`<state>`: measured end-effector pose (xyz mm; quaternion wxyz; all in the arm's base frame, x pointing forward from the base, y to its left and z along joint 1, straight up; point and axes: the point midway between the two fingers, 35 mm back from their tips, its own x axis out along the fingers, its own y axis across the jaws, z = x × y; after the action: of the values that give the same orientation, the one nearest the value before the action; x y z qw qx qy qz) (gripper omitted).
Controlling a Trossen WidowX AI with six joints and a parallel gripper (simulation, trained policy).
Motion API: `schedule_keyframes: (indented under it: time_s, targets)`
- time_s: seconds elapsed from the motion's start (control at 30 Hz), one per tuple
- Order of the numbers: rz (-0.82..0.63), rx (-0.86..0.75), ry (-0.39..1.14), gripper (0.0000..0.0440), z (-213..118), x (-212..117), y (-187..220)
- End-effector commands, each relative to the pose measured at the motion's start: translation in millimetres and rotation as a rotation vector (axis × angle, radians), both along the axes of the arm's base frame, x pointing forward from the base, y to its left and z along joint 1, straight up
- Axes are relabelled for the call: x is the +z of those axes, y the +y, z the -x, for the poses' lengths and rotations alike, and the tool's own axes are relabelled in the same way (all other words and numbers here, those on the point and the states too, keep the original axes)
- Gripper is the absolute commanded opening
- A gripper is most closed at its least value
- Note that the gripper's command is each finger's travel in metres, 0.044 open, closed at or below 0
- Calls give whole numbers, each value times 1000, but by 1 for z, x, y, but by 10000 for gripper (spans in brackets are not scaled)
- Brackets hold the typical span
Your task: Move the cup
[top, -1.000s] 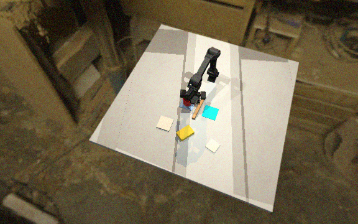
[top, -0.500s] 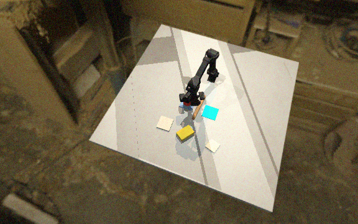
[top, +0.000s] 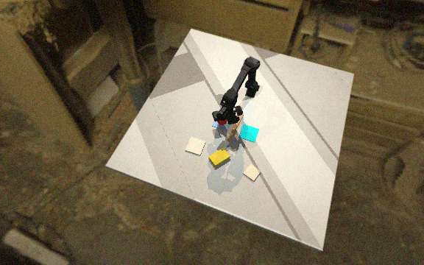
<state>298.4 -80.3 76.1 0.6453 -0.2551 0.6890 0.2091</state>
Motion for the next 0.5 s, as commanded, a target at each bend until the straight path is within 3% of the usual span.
schedule_keyframes:
  time_s: [0.0, 0.47]
  targets:
    - [-4, 33, -17, 0, -5, 11, 4]
    - [-6, 116, -67, 0, -21, 39, 31]
